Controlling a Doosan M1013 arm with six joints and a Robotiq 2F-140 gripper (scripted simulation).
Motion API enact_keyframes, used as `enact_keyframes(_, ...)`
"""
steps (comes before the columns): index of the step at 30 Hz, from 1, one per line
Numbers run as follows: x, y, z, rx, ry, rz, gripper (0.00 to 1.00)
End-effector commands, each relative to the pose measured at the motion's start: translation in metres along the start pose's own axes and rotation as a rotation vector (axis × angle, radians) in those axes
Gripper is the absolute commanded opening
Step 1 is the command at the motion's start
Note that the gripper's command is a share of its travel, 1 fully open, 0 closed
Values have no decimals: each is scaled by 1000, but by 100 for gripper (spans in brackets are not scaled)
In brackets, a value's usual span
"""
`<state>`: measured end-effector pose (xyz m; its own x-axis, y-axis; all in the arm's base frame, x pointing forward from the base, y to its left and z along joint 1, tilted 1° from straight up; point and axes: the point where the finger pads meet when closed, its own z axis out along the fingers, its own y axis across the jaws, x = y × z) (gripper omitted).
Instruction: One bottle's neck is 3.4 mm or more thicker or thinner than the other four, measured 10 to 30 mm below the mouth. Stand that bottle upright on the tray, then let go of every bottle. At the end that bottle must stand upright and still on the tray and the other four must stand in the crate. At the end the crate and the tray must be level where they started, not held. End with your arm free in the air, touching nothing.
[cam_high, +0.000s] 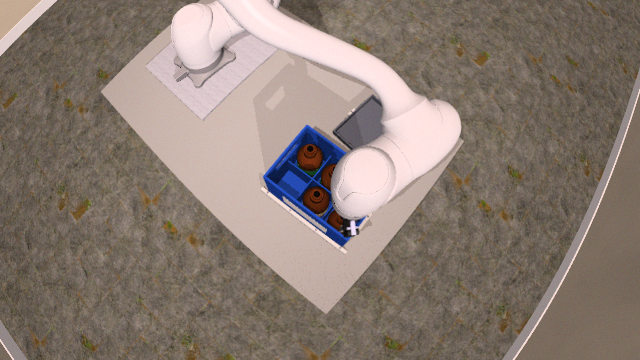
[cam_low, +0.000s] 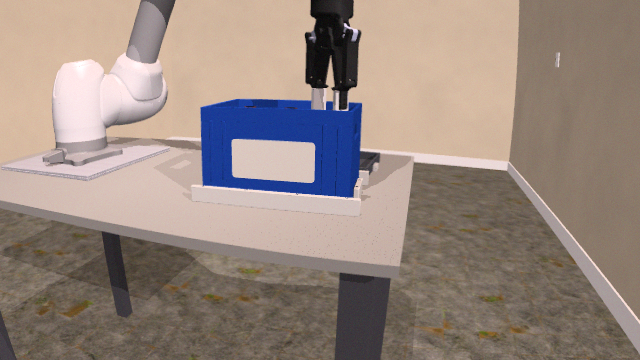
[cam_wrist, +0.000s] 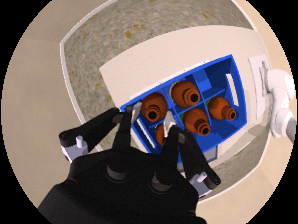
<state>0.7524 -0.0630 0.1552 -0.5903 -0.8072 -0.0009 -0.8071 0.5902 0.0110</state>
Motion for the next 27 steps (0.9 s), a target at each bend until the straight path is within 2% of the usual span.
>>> enact_keyframes(1, 0, 0, 0, 0, 0, 0, 38)
enact_keyframes(14, 0, 0, -5, 0, 0, 0, 38)
enact_keyframes(27, 0, 0, -41, 0, 0, 0, 38)
